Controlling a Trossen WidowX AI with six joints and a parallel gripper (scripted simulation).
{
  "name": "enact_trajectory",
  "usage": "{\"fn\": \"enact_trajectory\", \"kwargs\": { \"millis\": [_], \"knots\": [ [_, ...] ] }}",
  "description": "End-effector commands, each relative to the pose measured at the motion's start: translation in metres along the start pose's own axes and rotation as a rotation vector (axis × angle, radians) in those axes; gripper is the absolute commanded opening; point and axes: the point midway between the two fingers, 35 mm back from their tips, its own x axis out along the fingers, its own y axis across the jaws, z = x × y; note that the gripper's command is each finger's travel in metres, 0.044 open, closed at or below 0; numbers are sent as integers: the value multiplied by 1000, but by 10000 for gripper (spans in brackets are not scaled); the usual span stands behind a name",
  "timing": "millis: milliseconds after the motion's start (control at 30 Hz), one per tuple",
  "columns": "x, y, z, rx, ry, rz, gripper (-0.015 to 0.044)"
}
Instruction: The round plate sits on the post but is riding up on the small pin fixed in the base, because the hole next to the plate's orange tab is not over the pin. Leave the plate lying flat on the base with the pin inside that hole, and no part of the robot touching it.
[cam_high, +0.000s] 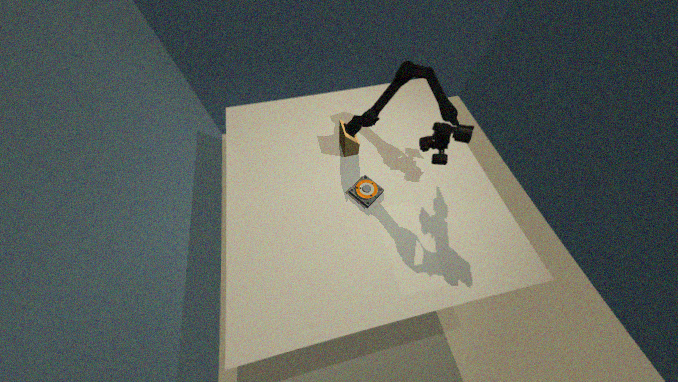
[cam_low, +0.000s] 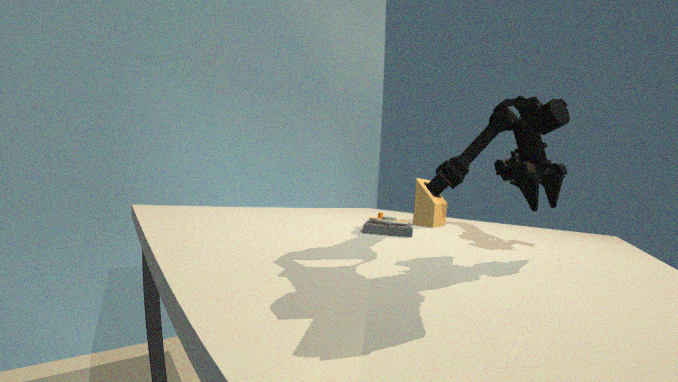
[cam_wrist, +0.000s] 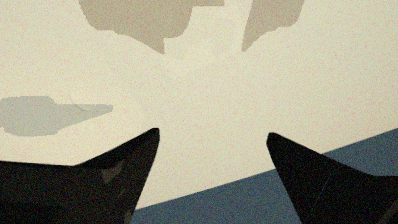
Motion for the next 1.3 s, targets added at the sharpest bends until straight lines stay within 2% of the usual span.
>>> {"fn": "enact_trajectory", "kwargs": {
  "millis": [0,233,467,767,1267],
  "knots": [
    [0,2,1,-9,-2,4,374],
    [-8,89,53,-350,-120,118,190],
    [-23,143,102,-670,-224,122,6],
    [-50,191,177,-1084,-332,49,0],
    [-91,212,299,-1741,-334,-139,0]
  ]
}}
